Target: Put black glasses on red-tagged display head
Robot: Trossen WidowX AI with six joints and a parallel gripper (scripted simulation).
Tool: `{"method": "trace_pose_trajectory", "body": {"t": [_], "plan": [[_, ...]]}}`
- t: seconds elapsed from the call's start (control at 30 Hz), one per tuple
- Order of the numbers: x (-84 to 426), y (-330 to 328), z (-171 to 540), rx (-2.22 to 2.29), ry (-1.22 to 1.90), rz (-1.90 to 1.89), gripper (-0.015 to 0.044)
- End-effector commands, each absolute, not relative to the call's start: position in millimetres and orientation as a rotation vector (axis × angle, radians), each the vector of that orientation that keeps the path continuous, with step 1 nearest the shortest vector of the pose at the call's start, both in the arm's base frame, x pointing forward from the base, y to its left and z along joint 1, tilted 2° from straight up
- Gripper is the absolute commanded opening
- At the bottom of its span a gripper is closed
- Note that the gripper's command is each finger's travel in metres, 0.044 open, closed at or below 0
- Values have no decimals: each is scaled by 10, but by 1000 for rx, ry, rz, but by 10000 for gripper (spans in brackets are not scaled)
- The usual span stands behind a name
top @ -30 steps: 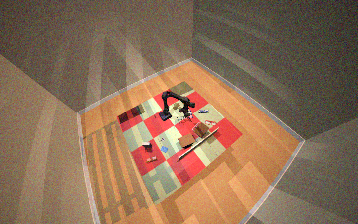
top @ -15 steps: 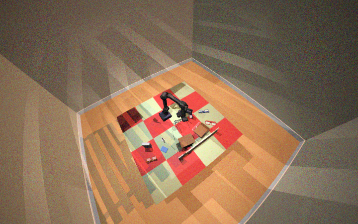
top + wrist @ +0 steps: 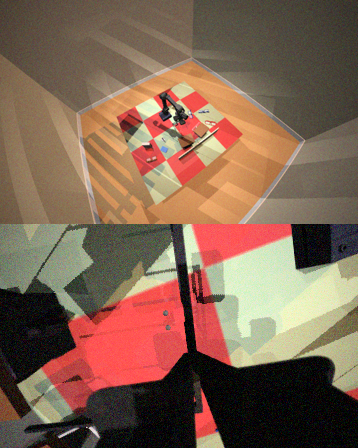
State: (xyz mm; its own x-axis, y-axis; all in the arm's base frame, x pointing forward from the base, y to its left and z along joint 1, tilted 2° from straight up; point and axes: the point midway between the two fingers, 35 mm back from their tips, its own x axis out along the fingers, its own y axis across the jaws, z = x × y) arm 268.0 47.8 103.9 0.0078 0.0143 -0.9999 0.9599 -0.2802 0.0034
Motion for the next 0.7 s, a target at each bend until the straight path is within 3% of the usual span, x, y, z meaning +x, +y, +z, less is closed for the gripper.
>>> {"method": "trace_pose_trajectory", "body": {"t": [0.0,0.67], "plan": [[2675,481,993,1445,1108,-1380,0],[2664,492,701,1428,1065,-1378,0]]}}
